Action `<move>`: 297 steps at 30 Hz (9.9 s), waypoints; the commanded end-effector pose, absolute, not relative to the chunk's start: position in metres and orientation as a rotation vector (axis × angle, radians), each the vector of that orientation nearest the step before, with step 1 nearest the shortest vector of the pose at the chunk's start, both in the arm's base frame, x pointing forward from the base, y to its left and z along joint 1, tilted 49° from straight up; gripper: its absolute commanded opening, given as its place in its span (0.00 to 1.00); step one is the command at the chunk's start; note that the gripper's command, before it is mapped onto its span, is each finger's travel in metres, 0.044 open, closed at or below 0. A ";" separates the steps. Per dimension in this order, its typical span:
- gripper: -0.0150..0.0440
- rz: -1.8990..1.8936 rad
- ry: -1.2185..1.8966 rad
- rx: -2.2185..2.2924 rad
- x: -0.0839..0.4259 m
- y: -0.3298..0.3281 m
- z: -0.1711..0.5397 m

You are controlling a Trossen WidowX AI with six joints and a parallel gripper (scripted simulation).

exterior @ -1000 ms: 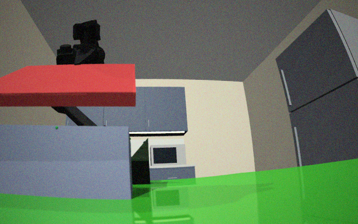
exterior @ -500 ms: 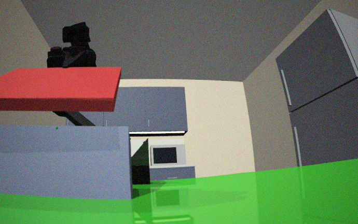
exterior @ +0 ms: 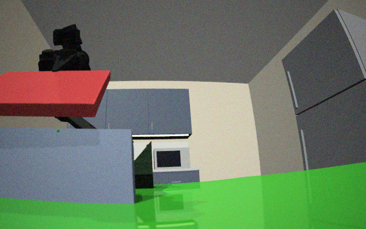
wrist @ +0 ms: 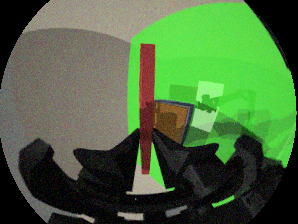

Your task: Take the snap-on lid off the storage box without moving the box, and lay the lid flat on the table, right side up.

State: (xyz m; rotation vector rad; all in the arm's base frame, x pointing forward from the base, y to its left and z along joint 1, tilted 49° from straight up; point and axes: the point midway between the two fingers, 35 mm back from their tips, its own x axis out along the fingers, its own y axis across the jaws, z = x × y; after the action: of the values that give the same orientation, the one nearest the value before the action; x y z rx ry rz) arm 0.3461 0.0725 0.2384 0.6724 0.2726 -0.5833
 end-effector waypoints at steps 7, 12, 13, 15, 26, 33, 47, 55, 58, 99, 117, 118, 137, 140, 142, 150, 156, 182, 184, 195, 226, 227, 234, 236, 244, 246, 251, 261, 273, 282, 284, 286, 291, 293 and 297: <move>0.25 -0.562 0.261 0.690 0.344 0.062 0.262; 0.25 -0.562 0.261 0.690 0.343 0.056 0.270; 0.25 -0.562 0.261 0.690 0.343 0.054 0.271; 0.25 -0.562 0.261 0.690 0.343 0.052 0.274; 0.25 -0.562 0.261 0.690 0.341 0.037 0.290; 0.25 -0.562 0.260 0.689 0.339 0.027 0.301; 0.25 -0.562 0.260 0.689 0.336 0.009 0.321; 0.25 -0.562 0.259 0.689 0.335 -0.002 0.333; 0.25 -0.562 0.259 0.689 0.334 -0.006 0.338; 0.25 -0.560 0.253 0.687 0.325 -0.059 0.398; 0.25 -0.560 0.252 0.686 0.325 -0.070 0.383; 0.25 -0.560 0.252 0.686 0.325 -0.070 0.383; 0.25 -0.560 0.250 0.686 0.327 -0.081 0.373; 0.25 -0.560 0.250 0.686 0.327 -0.083 0.372; 0.25 -0.560 0.250 0.685 0.327 -0.084 0.371; 0.25 -0.560 0.249 0.685 0.327 -0.089 0.367; 0.25 -0.559 0.249 0.685 0.328 -0.092 0.364; 0.25 -0.559 0.247 0.683 0.330 -0.108 0.350; 0.25 -0.559 0.247 0.683 0.330 -0.109 0.349; 0.25 -0.559 0.247 0.683 0.330 -0.115 0.344; 0.25 -0.559 0.245 0.681 0.333 -0.134 0.328; 0.25 -0.559 0.245 0.681 0.333 -0.134 0.328; 0.25 -0.559 0.245 0.680 0.333 -0.138 0.324; 0.25 -0.559 0.245 0.680 0.333 -0.139 0.323; 0.25 -0.559 0.245 0.680 0.334 -0.144 0.319; 0.25 -0.559 0.244 0.680 0.334 -0.145 0.318; 0.25 -0.559 0.244 0.679 0.335 -0.148 0.315; 0.25 -0.559 0.244 0.679 0.335 -0.154 0.310; 0.25 -0.559 0.244 0.678 0.336 -0.161 0.304; 0.25 -0.559 0.244 0.677 0.337 -0.167 0.300; 0.25 -0.559 0.244 0.677 0.337 -0.168 0.298; 0.25 -0.559 0.244 0.677 0.337 -0.169 0.297; 0.25 -0.559 0.243 0.677 0.338 -0.172 0.295; 0.25 -0.559 0.243 0.677 0.338 -0.173 0.294; 0.25 -0.559 0.243 0.677 0.338 -0.176 0.292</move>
State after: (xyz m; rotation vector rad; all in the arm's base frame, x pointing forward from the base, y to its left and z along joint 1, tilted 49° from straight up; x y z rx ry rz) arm 0.3372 -0.1700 0.3046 0.6749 0.2184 -0.5407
